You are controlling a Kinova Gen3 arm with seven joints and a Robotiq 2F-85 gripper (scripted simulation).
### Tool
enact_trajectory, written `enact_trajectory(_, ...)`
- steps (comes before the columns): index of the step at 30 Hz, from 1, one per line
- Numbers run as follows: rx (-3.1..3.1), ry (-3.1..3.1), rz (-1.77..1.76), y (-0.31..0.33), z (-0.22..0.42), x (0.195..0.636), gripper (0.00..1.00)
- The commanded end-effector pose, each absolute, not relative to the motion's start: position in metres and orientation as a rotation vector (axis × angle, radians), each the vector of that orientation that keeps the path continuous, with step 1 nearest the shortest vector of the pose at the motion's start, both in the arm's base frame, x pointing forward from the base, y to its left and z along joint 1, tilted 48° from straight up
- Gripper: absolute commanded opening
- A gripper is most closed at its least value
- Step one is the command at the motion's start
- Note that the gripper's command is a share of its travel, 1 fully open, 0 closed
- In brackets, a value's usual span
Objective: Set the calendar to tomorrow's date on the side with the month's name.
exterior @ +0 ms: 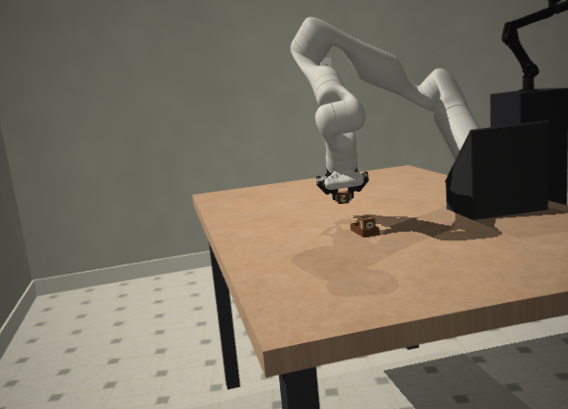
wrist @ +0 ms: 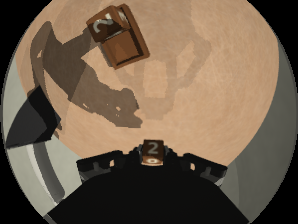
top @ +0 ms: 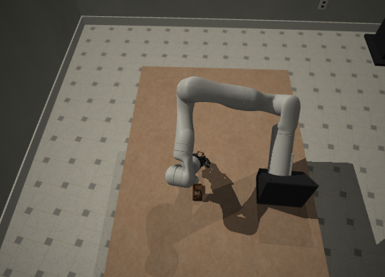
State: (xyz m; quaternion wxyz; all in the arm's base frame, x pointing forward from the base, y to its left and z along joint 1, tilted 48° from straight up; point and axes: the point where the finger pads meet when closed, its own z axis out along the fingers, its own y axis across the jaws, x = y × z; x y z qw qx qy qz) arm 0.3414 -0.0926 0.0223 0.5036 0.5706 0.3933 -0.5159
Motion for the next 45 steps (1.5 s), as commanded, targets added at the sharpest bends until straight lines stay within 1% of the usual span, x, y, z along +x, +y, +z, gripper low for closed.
enact_trajectory(1, 1.383, 0.952, -1.227, -0.082, 0.031, 0.345, 0.26)
enact_trajectory(8, 1.383, 0.952, -1.227, -0.072, 0.04, 0.346, 0.26)
enact_trajectory(22, 1.388, 0.957, -1.223, -0.072, 0.041, 0.346, 0.26)
enact_trajectory(37, 1.56, 1.121, -1.072, -0.072, 0.044, 0.345, 0.26)
enact_trajectory(45, 1.571, 1.132, -1.06, -0.072, 0.044, 0.345, 0.26)
